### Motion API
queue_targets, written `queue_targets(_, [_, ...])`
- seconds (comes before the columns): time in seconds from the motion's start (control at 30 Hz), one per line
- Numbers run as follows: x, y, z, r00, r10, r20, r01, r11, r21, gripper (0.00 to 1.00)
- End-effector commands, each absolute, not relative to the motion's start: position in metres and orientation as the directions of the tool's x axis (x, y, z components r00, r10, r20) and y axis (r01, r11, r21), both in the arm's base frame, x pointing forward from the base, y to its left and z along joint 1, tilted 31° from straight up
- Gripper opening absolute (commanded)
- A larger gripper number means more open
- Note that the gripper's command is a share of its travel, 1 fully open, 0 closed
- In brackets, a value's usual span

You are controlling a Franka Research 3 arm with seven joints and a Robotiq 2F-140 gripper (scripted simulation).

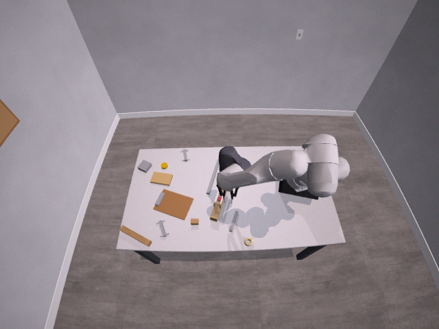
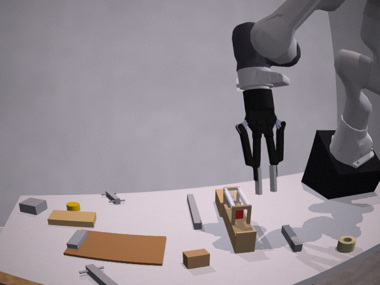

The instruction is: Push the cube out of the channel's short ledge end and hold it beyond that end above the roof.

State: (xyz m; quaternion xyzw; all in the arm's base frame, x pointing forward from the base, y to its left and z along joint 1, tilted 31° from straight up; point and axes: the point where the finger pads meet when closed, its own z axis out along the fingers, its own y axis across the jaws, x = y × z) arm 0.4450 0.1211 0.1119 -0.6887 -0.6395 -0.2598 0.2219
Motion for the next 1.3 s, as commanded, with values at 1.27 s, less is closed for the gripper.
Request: queue_targets(1.27, [0.398, 0.201, 0.158, 0.262, 0.816, 0.516, 0.958, -0.283, -0.040, 0.23])
